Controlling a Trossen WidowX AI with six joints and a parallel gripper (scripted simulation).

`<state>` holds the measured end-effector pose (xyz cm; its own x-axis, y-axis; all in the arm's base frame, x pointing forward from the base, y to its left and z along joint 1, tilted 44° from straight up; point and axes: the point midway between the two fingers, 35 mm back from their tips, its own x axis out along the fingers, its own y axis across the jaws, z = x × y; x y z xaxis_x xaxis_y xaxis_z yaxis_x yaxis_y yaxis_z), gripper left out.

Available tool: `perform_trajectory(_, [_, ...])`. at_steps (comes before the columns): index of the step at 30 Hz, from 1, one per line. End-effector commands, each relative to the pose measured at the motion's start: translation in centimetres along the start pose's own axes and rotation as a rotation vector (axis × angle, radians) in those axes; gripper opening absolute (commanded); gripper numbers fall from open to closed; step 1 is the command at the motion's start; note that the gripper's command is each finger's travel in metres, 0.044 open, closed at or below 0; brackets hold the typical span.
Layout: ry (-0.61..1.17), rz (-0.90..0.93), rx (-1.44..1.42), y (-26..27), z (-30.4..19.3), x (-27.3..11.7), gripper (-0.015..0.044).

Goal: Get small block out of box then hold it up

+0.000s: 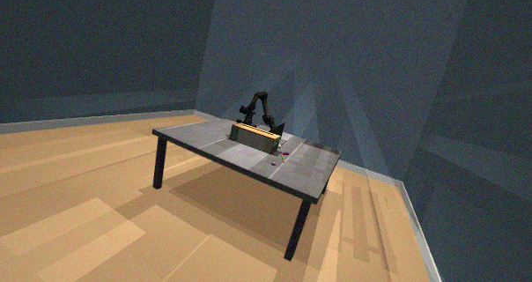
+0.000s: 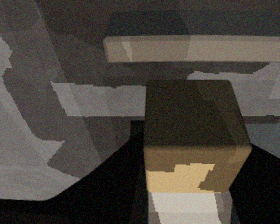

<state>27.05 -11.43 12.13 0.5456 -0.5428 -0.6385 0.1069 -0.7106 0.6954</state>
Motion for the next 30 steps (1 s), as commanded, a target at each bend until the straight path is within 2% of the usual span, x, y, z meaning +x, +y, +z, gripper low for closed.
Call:
perform_trajectory(1, [0.007, 0.009, 0.008, 0.2, -0.9, -2.0, 0.0000])
perform_trajectory(7, [0.006, 0.009, -0.019, 0.2, -1.1, -2.8, 0.0000])
perform_trajectory(30, [-0.029, -0.015, -0.972, -1.8, -2.0, -4.5, 0.0000])
